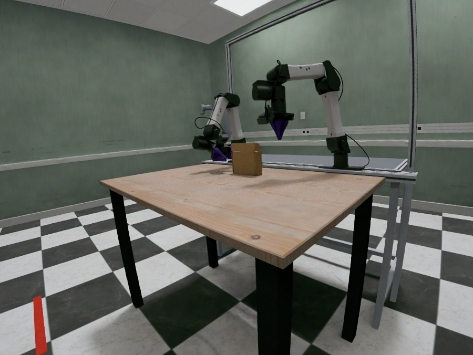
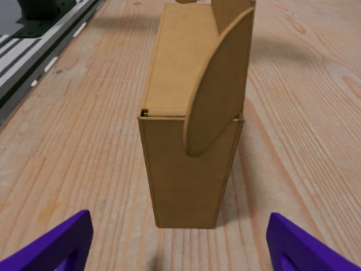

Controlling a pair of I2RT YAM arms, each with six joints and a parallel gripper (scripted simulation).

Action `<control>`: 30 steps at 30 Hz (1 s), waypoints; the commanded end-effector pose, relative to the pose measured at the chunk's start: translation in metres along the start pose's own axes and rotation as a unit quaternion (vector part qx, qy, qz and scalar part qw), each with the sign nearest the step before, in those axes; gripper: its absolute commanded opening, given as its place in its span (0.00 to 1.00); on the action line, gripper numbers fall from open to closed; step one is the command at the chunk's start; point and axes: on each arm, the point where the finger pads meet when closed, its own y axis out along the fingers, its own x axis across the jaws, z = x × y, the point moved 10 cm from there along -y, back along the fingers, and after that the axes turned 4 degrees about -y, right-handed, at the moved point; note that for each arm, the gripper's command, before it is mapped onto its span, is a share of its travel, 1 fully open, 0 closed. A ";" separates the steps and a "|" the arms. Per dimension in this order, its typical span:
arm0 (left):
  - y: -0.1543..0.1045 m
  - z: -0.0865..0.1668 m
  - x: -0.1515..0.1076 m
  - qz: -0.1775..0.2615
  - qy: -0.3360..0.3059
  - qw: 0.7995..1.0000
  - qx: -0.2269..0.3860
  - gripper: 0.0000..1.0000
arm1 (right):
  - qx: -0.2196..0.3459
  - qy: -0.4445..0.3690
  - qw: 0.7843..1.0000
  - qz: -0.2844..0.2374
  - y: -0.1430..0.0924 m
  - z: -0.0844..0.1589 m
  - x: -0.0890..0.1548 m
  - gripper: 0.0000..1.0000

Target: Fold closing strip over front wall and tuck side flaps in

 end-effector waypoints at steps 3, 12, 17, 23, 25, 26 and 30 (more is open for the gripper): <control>-0.004 -0.001 0.002 0.002 -0.001 1.000 -0.003 0.01 | 0.001 -0.008 1.000 0.006 0.003 -0.003 0.000 0.80; -0.004 -0.001 0.002 0.002 -0.001 1.000 -0.003 0.01 | 0.002 -0.003 1.000 0.004 0.010 -0.001 0.001 0.80; -0.004 -0.001 0.002 0.002 -0.001 1.000 -0.003 0.01 | 0.002 0.000 1.000 0.003 0.013 0.001 0.001 0.80; -0.004 -0.001 0.002 0.002 -0.001 1.000 -0.003 0.01 | 0.003 0.006 1.000 0.001 0.018 0.004 0.002 0.80; -0.004 -0.001 0.002 0.002 -0.001 1.000 -0.003 0.01 | 0.003 0.005 1.000 0.002 0.019 0.003 0.001 0.80; -0.004 -0.001 0.002 0.002 -0.001 1.000 -0.003 0.01 | 0.003 0.007 1.000 0.001 0.020 0.004 0.001 0.80; -0.004 -0.001 0.002 0.002 -0.001 1.000 -0.003 0.01 | 0.003 0.007 1.000 0.001 0.023 0.004 0.002 0.80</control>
